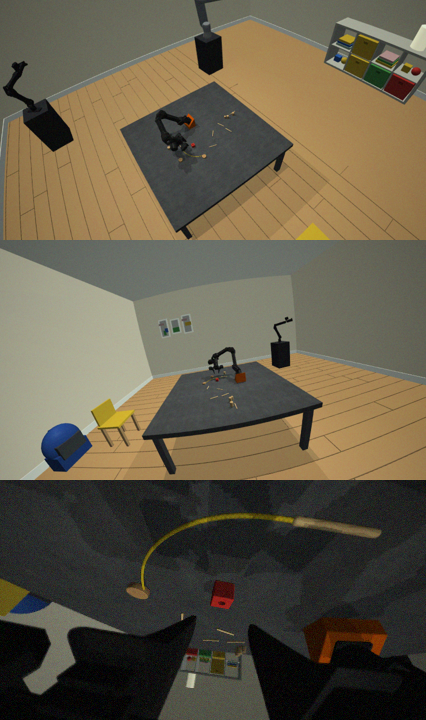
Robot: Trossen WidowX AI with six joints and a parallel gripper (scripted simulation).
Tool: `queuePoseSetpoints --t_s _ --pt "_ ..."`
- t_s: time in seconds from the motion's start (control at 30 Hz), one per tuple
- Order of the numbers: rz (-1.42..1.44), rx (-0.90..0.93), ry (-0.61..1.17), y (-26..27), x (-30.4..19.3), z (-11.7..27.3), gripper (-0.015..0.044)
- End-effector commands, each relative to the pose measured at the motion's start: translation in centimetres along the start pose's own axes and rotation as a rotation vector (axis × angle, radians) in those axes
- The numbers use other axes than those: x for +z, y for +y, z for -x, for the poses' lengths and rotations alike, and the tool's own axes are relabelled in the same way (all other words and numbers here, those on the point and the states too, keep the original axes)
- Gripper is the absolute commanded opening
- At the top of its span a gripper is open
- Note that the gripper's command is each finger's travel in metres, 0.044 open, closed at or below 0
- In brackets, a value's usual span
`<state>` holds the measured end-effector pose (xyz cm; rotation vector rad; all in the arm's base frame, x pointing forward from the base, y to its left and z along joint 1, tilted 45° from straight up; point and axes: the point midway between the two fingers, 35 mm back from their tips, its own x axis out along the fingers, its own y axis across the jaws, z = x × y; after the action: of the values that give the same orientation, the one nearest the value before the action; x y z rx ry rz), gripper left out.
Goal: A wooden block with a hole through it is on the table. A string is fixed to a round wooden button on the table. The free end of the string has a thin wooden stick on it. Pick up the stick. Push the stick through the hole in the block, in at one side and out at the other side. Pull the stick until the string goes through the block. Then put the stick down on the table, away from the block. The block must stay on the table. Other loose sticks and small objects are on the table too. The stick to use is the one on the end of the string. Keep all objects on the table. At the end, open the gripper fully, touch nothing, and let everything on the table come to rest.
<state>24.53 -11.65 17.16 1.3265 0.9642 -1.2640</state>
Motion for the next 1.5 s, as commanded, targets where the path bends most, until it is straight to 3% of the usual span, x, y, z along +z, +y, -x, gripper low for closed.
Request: queuePoseSetpoints --t_s 0.0,0.17,0.5,0.77,0.93,1.47 --pt "0.166 -0.028 -0.032 -0.1 -0.3 -0.6 0.0321" --pt "0.779 -0.153 -0.130 -0.3 -1.2 -2.5 0.0440" --pt "1.989 -0.557 -0.211 -0.4 -3.2 -4.9 0.0440" --pt "2.489 -0.843 -0.191 -0.3 -4.2 -5.5 0.0440" --pt "2.714 -0.982 -0.137 -0.2 -4.6 -5.6 0.0440" --pt "2.714 -0.982 -0.137 -0.2 -4.6 -5.6 0.0440"
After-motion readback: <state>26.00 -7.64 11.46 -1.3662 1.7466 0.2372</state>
